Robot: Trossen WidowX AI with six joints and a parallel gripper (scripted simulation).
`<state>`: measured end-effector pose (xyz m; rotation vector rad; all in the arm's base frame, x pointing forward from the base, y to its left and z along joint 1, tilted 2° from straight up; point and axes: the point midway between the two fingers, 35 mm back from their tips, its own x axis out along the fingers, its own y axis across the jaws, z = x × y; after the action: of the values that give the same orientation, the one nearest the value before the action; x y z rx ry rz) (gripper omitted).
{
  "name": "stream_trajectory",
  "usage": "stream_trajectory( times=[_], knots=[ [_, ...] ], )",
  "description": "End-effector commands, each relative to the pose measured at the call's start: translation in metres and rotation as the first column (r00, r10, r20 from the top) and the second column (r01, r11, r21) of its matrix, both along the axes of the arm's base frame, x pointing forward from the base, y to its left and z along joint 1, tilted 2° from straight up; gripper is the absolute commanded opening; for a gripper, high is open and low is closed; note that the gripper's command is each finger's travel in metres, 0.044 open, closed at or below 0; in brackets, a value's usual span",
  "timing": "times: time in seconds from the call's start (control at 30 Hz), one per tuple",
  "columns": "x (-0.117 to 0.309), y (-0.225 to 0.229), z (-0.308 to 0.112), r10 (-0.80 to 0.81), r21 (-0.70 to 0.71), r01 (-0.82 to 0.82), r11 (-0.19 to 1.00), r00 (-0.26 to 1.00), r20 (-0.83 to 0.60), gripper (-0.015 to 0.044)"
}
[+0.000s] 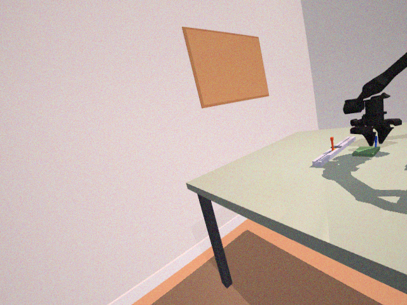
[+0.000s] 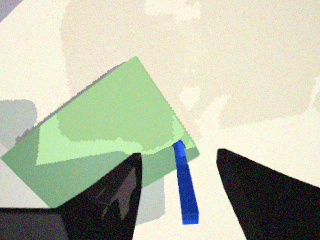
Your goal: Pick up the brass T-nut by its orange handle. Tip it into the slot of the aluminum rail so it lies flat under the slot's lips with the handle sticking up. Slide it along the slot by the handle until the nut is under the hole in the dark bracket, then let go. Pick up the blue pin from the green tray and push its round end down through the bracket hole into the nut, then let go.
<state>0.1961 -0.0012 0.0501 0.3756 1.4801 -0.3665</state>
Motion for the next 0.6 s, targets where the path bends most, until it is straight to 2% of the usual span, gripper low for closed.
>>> stream_trajectory(
  times=[0.0, 0.3, 0.57],
  knots=[
    [-0.0013, 0.0007, -0.0018, 0.006, 0.004, -0.006, 1.000, 1.000, -0.005, 0.0099],
    [-0.0013, 0.0007, -0.0018, 0.006, 0.004, -0.006, 1.000, 1.000, -0.005, -0.0137],
    [-0.0013, 0.0007, -0.0018, 0.006, 0.004, -0.006, 1.000, 1.000, -0.005, -0.0150]
  ],
)
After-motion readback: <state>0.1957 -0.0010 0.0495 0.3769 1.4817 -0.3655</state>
